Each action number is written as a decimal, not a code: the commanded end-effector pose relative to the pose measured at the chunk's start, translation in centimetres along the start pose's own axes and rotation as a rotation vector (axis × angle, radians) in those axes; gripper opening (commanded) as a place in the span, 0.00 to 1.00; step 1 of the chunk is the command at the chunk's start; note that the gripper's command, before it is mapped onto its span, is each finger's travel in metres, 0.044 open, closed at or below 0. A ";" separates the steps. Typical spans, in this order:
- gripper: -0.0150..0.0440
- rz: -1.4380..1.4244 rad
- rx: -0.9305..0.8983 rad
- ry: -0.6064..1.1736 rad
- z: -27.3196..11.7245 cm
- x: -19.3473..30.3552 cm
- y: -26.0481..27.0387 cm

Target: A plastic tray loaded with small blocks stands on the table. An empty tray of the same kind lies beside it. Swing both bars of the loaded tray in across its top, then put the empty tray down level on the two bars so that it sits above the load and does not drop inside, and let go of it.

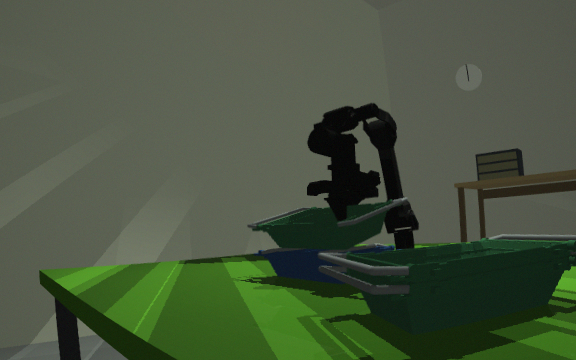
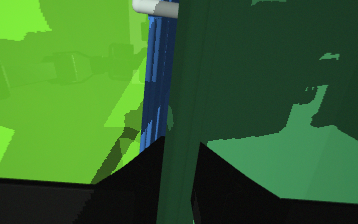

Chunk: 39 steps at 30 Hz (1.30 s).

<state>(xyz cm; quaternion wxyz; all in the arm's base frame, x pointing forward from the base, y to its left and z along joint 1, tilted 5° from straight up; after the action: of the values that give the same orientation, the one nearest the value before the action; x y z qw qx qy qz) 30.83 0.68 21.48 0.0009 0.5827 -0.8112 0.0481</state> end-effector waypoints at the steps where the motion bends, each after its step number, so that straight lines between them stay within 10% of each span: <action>1: 0.25 0.009 -0.033 0.014 0.7 0.3 0.2; 39: 0.25 0.006 -0.023 0.010 1.0 0.5 0.3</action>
<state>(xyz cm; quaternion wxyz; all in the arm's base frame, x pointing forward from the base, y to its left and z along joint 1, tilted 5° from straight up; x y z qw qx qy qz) 30.77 0.64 21.45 -0.0018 0.5831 -0.8109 0.0502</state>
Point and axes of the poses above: the point midway between the two fingers, 35 mm back from their tips, its own z axis out along the fingers, its own y axis across the jaws, x = y × z, the point moved 9 cm from there along -z, back along the fingers, and after that the axes turned 9 degrees about z, right-handed, at the moved point
